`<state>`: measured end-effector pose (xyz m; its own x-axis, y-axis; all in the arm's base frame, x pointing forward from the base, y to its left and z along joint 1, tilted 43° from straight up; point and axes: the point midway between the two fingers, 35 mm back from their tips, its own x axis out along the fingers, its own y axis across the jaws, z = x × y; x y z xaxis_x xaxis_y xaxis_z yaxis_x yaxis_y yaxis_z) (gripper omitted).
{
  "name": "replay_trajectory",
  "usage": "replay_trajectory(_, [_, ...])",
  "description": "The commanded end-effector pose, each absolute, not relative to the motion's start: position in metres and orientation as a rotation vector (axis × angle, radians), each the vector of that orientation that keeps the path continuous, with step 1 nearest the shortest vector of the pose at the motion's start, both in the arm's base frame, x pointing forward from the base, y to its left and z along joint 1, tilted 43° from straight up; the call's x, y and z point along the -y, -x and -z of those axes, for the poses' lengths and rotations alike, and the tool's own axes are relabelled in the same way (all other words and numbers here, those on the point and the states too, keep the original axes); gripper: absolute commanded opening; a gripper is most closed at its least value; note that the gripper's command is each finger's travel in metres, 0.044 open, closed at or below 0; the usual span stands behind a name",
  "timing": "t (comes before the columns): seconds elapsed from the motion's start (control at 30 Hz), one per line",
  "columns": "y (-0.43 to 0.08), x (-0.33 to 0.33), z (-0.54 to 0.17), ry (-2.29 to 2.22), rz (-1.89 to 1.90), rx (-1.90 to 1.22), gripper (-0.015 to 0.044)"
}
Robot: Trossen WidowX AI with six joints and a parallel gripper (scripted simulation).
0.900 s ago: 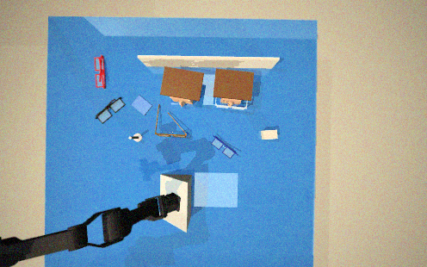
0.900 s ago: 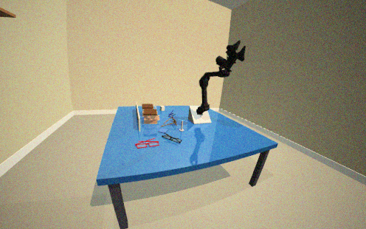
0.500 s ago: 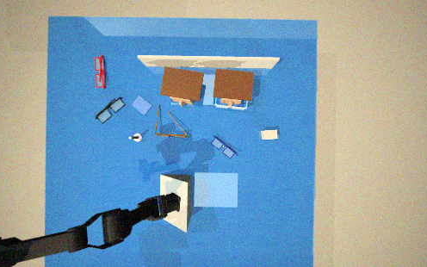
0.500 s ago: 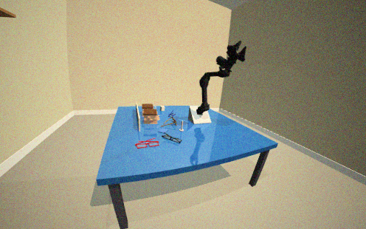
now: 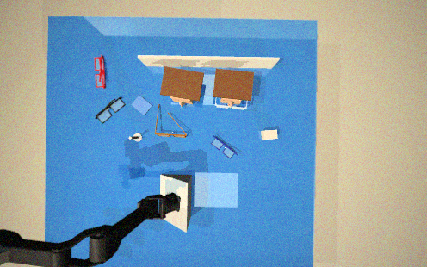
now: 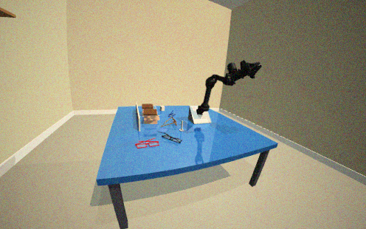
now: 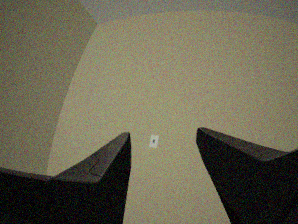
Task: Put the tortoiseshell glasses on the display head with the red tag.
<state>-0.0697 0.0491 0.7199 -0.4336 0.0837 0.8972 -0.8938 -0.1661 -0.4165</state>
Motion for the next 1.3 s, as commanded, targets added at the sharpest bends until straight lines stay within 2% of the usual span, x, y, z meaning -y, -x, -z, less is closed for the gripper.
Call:
replay_trajectory(0.0, [0.067,-0.098,-0.710,-0.863,-1.747,1.227,0.0200])
replay_trajectory(0.33, [0.018,-0.224,-0.663,-0.600,-1.755,0.826,0.0200])
replay_trajectory(0.67, [-0.083,-0.324,-0.571,-0.452,-1.640,0.261,0.0200])
replay_trajectory(0.87, [-0.157,-0.345,-0.509,-0.424,-1.469,0.000,0.0200])
replay_trajectory(1.07, [-0.197,-0.348,-0.468,-0.427,-1.364,-0.165,0.0200])
replay_trajectory(1.27, [-0.260,-0.335,-0.389,-0.461,-1.157,-0.464,0.0200])
